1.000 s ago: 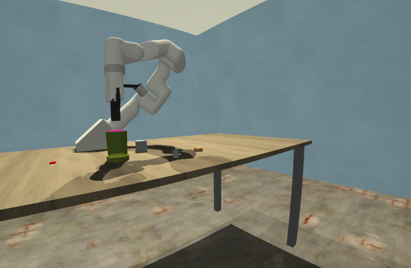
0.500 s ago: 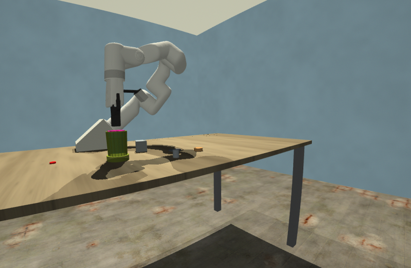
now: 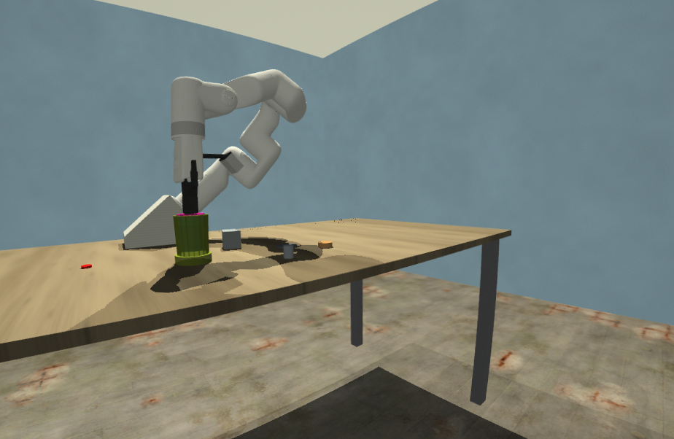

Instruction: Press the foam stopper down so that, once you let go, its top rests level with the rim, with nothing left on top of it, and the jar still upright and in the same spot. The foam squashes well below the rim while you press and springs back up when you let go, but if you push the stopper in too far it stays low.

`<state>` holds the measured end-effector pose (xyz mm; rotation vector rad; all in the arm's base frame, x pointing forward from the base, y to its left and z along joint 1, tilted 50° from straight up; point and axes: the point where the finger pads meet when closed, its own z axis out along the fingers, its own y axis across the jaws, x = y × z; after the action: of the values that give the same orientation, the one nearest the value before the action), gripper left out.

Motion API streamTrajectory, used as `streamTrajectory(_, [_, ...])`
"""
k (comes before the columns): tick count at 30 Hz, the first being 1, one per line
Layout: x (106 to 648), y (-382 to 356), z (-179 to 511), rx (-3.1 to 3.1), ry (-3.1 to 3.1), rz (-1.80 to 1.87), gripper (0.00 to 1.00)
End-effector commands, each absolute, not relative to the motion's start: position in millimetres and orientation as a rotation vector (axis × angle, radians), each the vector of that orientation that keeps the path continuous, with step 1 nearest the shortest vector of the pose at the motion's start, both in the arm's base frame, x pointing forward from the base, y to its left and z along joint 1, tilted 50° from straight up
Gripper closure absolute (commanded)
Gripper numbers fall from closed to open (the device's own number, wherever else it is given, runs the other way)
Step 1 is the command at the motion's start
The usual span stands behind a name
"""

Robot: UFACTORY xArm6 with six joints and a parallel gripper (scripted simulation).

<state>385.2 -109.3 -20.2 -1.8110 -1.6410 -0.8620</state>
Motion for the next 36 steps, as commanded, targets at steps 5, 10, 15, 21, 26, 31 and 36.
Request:
streamTrajectory(5, [386.3,-108.3,-21.5,-1.813,-1.643,-0.864,1.00])
streamTrajectory(10, [386.6,-106.1,-23.4,-1.813,-1.643,-0.864,1.00])
streamTrajectory(15, [386.7,-104.8,-24.5,-1.813,-1.643,-0.864,1.00])
streamTrajectory(21, [387.0,-103.2,-25.9,-1.813,-1.643,-0.864,1.00])
streamTrajectory(26, [387.0,-103.0,-26.1,-1.813,-1.643,-0.864,1.00])
streamTrajectory(31, [387.0,-103.0,-26.1,-1.813,-1.643,-0.864,1.00])
streamTrajectory(36, [387.0,-103.0,-26.1,-1.813,-1.643,-0.864,1.00])
